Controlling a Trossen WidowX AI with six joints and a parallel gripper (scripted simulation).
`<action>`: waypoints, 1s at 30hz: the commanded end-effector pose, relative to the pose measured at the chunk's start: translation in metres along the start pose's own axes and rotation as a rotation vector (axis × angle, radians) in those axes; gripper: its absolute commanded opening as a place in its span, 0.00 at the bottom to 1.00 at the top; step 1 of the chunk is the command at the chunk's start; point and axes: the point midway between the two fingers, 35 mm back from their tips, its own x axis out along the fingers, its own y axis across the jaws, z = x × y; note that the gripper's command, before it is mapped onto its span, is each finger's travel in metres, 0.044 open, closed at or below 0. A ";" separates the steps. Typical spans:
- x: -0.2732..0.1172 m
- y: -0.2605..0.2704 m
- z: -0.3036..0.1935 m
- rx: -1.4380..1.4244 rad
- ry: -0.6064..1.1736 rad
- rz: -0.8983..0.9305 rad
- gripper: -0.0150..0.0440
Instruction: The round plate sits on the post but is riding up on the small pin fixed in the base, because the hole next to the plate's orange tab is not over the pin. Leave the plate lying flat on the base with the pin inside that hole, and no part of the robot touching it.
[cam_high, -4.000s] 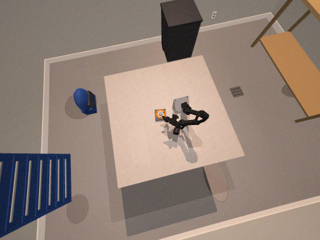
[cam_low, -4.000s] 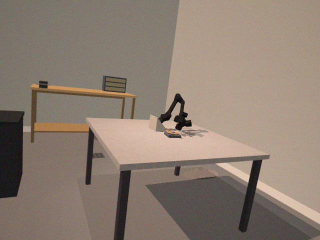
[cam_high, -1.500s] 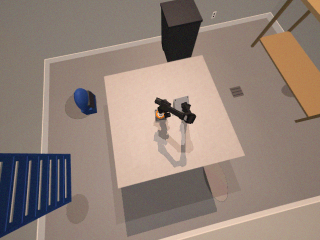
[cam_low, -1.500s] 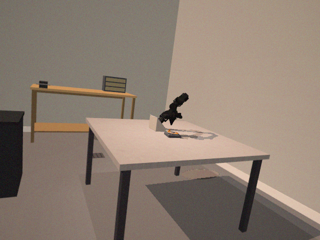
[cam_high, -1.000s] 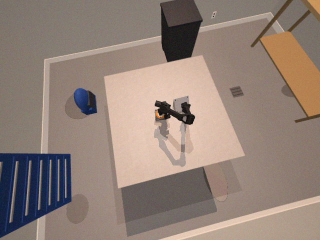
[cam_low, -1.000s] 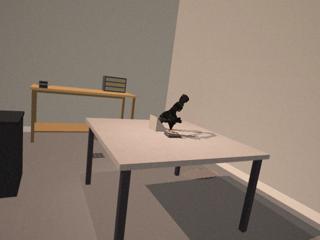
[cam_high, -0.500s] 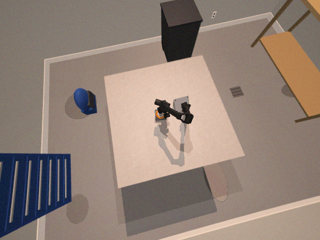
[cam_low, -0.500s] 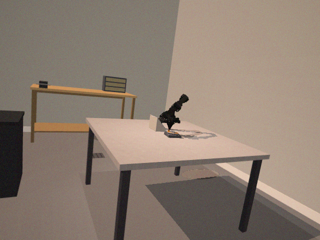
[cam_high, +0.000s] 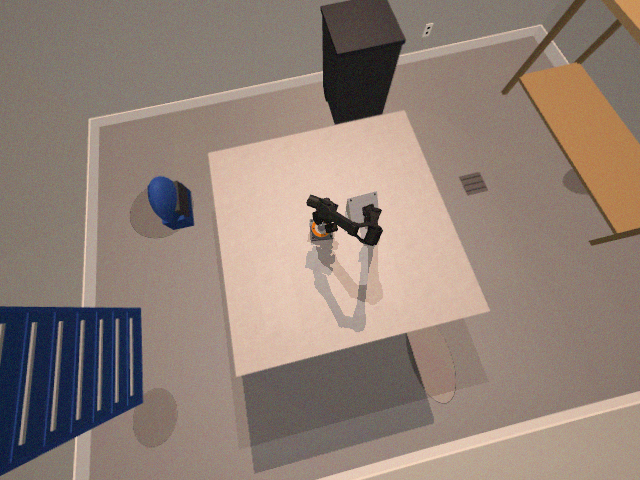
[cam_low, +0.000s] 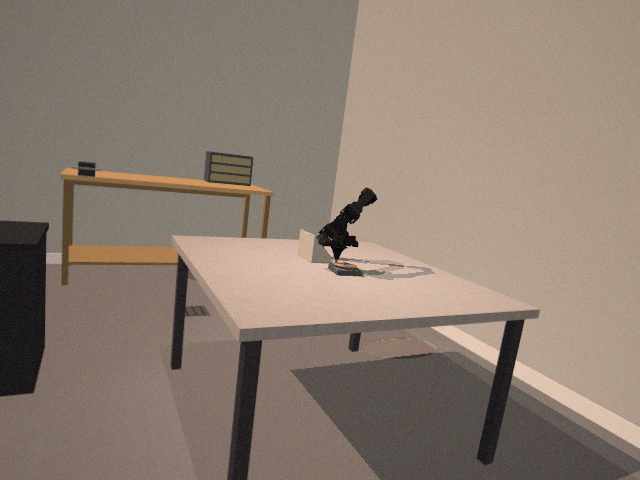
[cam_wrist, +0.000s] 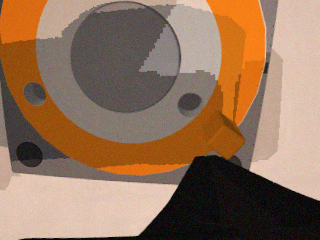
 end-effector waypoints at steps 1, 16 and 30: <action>0.000 -0.007 0.005 -0.003 0.001 -0.002 0.25; -0.003 -0.017 0.016 -0.004 0.000 -0.002 0.25; -0.003 -0.020 0.024 -0.004 0.000 -0.002 0.25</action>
